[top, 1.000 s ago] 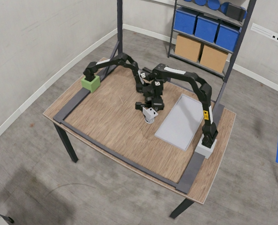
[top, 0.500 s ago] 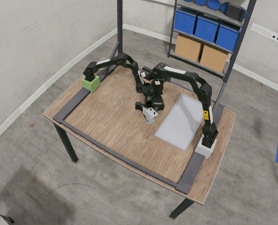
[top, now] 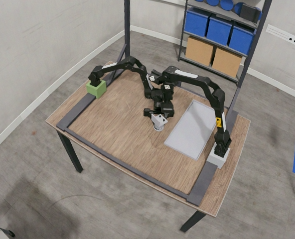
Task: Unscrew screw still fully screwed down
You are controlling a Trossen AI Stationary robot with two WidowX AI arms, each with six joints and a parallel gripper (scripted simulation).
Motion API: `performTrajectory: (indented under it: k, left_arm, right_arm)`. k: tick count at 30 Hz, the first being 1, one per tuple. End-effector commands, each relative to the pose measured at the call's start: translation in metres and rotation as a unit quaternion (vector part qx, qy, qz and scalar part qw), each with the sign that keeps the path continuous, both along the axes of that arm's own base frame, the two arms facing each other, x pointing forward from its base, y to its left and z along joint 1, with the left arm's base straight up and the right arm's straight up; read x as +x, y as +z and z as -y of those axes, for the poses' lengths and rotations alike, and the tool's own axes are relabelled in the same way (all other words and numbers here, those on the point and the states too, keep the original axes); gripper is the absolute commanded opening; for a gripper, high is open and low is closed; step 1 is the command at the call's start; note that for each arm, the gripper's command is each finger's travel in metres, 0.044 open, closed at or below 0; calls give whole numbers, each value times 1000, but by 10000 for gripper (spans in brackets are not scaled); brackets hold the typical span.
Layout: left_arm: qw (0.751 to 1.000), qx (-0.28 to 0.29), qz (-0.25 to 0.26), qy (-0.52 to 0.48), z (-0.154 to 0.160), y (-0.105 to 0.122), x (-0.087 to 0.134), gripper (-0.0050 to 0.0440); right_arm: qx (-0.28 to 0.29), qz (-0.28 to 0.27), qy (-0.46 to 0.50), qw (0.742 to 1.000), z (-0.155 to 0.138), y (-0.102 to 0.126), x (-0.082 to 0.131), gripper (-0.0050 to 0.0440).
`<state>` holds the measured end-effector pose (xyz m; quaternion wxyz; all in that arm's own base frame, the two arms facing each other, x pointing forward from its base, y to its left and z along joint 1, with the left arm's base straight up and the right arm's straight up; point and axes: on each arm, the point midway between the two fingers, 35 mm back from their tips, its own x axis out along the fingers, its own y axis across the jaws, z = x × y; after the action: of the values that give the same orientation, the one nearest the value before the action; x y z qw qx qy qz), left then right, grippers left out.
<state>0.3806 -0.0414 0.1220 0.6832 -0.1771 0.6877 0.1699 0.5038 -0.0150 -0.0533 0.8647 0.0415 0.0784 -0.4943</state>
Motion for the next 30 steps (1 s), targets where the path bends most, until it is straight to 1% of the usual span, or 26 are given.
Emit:
performTrajectory:
  k: [1, 9, 10, 15, 27, 30]
  left_arm:
    - [999, -4, 50, -1, 1, 22, 2, 130]
    - [992, -11, 126, 0, 1, 35, 8, 130]
    - [991, -12, 132, 0, 1, 35, 8, 130]
    - [991, -12, 132, 0, 1, 35, 8, 130]
    - [970, -23, 244, 0, 1, 61, 12, 130]
    - [970, -23, 244, 0, 1, 61, 12, 130]
  right_arm:
    - [4, 18, -3, 1000, 1, 14, 7, 245]
    - [4, 18, -3, 1000, 1, 14, 7, 245]
    - [4, 18, -3, 1000, 1, 14, 7, 245]
    - [4, 18, -3, 1000, 1, 14, 7, 245]
    - [4, 18, -3, 1000, 1, 14, 7, 245]
    - [4, 18, -3, 1000, 1, 14, 7, 245]
